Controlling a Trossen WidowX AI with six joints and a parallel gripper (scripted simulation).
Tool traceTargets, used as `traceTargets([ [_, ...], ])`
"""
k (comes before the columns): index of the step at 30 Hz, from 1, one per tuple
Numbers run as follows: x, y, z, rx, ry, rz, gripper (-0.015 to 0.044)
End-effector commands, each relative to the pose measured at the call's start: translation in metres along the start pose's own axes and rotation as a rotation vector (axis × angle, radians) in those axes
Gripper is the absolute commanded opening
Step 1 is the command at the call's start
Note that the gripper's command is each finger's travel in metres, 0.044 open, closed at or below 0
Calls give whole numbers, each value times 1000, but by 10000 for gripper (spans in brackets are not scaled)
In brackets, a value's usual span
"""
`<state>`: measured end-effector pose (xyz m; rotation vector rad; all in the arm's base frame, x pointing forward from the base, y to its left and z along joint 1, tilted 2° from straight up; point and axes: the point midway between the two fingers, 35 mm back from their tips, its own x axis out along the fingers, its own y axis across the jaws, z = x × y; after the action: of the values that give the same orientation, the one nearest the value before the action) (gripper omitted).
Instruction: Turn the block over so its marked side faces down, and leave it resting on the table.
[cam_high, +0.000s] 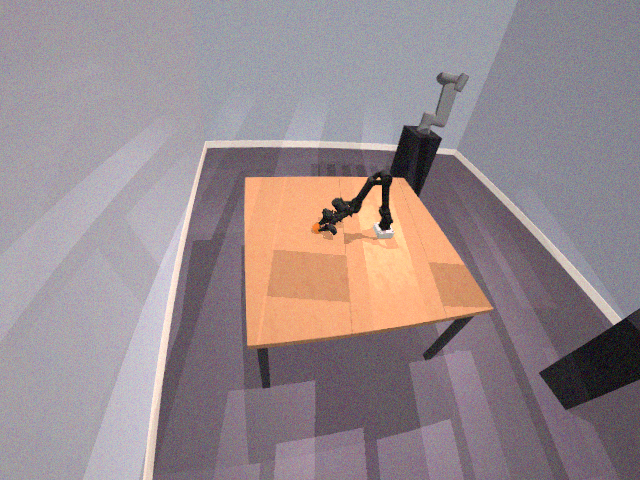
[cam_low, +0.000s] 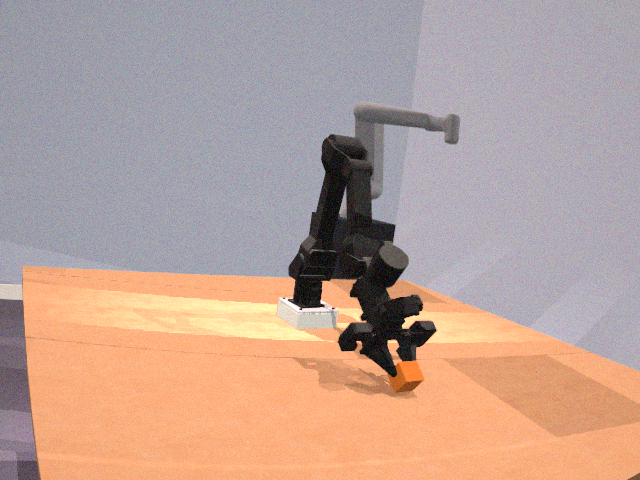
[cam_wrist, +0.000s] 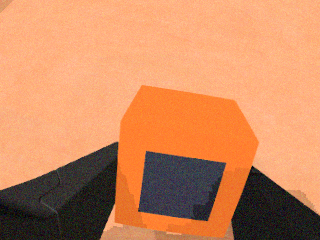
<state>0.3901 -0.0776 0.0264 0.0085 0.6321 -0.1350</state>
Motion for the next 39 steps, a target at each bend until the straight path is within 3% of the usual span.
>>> traceTargets([
  [1, -1, 1, -7, 4, -40, 4, 0],
  [9, -9, 3, -10, 10, -150, 4, 0],
  [28, -12, 3, -8, 10, -175, 4, 0],
  [39, -12, 3, -8, 10, -175, 4, 289],
])
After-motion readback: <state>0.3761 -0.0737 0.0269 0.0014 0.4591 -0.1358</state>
